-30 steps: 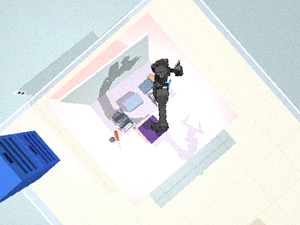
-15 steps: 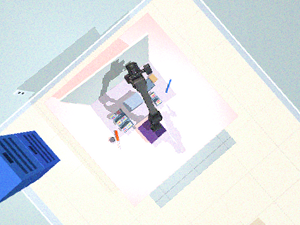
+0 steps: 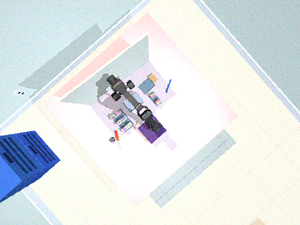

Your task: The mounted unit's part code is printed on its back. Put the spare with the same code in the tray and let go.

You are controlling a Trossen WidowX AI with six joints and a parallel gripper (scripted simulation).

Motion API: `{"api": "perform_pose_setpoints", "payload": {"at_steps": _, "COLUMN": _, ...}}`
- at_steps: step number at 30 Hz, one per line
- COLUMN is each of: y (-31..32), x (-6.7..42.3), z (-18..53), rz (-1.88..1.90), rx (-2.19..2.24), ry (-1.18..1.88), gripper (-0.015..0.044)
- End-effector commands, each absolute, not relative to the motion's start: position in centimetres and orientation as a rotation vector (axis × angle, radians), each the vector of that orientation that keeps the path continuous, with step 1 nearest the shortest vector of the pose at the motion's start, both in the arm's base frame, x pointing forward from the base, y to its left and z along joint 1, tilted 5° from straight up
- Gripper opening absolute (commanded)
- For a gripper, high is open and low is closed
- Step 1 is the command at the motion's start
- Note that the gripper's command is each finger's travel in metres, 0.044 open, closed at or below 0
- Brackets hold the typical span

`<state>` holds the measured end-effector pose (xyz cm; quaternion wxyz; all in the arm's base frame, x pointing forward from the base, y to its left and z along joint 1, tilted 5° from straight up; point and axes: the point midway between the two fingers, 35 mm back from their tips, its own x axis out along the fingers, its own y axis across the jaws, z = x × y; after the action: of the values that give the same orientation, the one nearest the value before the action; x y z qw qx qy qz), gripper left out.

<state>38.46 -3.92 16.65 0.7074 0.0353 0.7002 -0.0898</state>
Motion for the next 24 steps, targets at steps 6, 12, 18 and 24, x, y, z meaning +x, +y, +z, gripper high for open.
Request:
{"api": "perform_pose_setpoints", "payload": {"at_steps": 6, "y": -3.6, "x": 38.0, "z": 16.6, "rz": -0.200, "rx": 0.100, "ry": 1.575, "gripper": 0.0440}}
{"api": "perform_pose_setpoints", "payload": {"at_steps": 12, "y": -3.6, "x": 38.0, "z": 16.6, "rz": -0.200, "rx": 0.100, "ry": 1.575, "gripper": 0.0440}}
{"api": "perform_pose_setpoints", "payload": {"at_steps": 18, "y": -1.3, "x": 38.2, "z": 15.7, "rz": -0.035, "rx": -0.059, "ry": 1.586, "gripper": 0.0440}}
{"api": "perform_pose_setpoints", "payload": {"at_steps": 24, "y": 7.4, "x": 37.2, "z": 12.2, "rz": 0.611, "rx": -0.676, "ry": 1.509, "gripper": 0.0440}}
